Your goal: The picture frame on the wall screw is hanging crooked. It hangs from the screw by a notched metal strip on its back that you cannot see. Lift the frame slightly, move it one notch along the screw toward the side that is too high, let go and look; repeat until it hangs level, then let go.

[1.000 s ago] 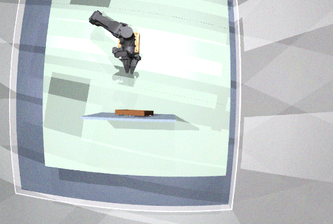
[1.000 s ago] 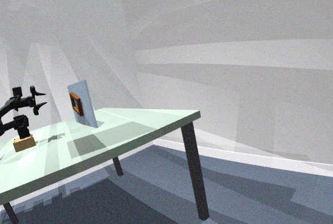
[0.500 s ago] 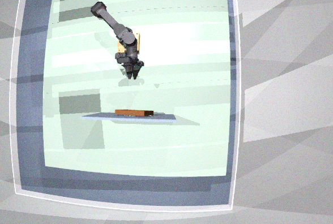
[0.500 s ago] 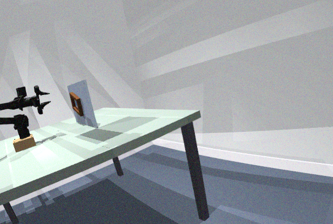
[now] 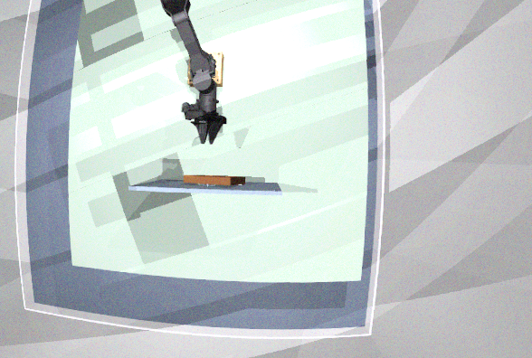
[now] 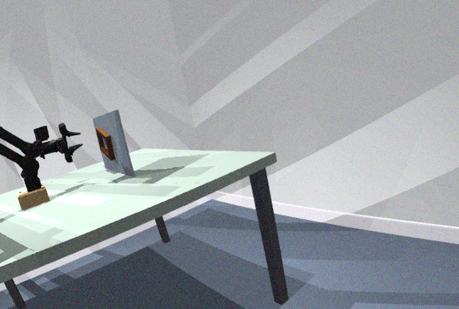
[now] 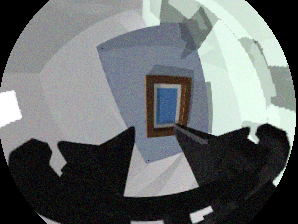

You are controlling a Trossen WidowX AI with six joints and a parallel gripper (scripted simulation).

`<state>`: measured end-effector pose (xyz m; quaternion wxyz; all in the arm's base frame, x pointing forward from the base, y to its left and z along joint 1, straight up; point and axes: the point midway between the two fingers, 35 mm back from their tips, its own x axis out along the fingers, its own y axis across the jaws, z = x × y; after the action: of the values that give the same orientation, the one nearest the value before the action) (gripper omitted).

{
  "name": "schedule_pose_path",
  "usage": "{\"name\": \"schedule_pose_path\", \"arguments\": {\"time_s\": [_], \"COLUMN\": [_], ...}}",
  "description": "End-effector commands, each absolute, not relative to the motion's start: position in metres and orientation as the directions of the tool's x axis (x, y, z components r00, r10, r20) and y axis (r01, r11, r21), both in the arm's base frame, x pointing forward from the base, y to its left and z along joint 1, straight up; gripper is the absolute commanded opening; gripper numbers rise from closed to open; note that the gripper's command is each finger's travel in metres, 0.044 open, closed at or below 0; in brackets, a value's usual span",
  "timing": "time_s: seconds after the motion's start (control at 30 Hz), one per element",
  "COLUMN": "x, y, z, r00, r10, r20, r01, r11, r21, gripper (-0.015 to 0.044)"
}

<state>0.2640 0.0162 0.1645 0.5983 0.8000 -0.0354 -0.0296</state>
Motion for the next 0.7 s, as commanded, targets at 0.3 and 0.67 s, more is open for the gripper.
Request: {"name": "schedule_pose_path", "arguments": {"time_s": [0.3,0.67], "x": [0.273,0.335], "y": [0.015,0.009], "z": [0.164,0.165], "r00": [0.996,0.995], "r10": [-0.088,-0.101], "r20": [0.001,0.019], "r01": [-0.026,-0.048], "r11": [-0.278,-0.297], "r21": [0.960,0.954], "gripper": [0.0260,0.0260]}}
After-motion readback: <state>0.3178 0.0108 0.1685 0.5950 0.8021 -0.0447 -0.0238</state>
